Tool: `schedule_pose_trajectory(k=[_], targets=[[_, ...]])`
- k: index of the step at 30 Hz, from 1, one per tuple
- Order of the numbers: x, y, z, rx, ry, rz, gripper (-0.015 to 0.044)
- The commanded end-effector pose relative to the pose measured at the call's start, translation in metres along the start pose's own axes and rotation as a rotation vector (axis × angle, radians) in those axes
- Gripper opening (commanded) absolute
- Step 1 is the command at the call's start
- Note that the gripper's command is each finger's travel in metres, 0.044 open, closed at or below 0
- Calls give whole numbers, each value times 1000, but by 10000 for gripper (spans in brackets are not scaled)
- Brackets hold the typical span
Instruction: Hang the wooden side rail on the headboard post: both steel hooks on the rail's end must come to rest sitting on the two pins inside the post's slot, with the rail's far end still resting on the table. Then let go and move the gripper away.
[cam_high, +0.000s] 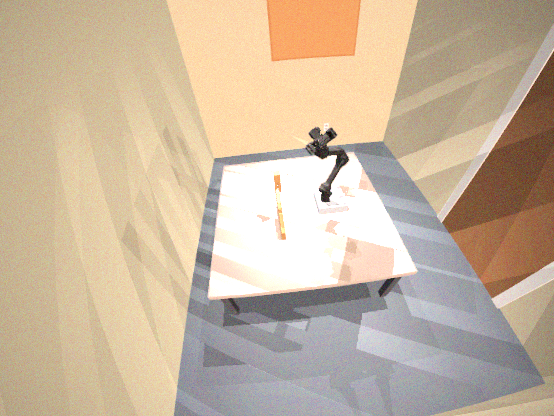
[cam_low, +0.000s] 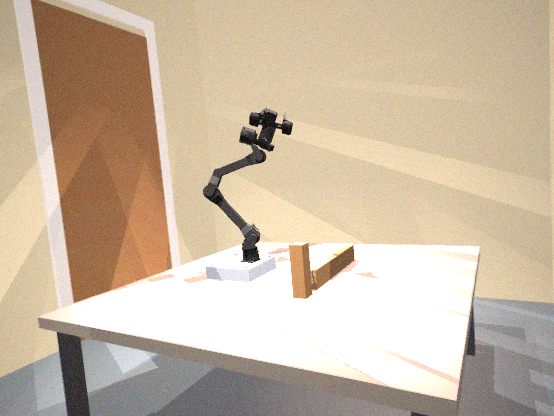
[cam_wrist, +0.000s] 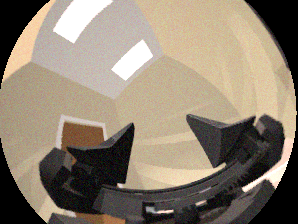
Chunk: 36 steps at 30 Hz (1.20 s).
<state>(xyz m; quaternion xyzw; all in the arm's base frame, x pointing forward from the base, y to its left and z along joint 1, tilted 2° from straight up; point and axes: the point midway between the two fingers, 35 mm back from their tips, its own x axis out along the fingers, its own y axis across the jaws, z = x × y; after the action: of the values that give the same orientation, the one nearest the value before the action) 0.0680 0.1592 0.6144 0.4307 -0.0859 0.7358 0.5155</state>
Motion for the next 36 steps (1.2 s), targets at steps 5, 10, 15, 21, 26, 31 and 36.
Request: schedule_pose_trajectory(k=[5,10,15,21,26,31,36], targets=[[-7,-35,7,-207,-31,-126,440],[-24,-85,18,-502,-30,-320,440],[-51,-132,30,-790,28,-524,440],[-94,-182,44,-1114,180,-767,440],[-136,-217,52,-1352,382,-948,440],[-183,-245,58,-1553,653,-1097,440],[-228,-263,60,-1686,941,-1185,440]])
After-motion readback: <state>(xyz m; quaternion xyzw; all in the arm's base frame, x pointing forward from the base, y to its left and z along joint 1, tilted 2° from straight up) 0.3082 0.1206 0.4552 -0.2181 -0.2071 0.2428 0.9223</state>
